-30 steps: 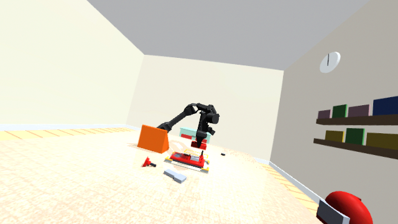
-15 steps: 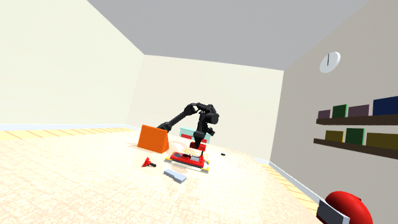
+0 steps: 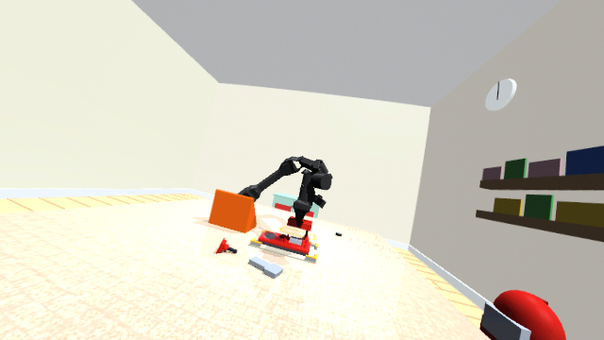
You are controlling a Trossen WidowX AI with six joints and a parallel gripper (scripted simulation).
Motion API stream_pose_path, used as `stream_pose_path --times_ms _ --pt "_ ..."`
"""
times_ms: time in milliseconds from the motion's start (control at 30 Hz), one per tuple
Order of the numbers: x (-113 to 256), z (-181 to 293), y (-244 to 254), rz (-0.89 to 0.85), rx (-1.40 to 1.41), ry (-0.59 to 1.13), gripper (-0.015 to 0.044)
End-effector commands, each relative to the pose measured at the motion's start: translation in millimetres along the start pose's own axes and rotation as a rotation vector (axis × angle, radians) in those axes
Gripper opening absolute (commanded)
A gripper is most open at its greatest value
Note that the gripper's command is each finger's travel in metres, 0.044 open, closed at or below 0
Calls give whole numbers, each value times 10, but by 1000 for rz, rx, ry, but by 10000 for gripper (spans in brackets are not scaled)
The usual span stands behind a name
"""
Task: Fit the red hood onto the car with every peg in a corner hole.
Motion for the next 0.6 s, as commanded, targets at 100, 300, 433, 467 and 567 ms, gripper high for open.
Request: stream_pose_path --times_ms 100,300,433,467,567 --pt "-20 -5 0 -1 -3 -4 0" --pt "-40 -7 -1 -1 -3 -4 0" --pt "-54 -8 -1 -1 -3 -4 0" --pt "-57 -9 -1 -1 -3 -4 0" --pt "-67 -9 -1 -1 -3 -4 0"
Point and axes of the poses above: the point midway between the two fingers, 35 mm back from their tips, its own x axis back along the fingers, its own y axis across the jaws, z = x × y, the point moved 4 cm from there along x, back along the fingers, and after that the axes turned 7 degrees about -x, right-handed, at the moved point
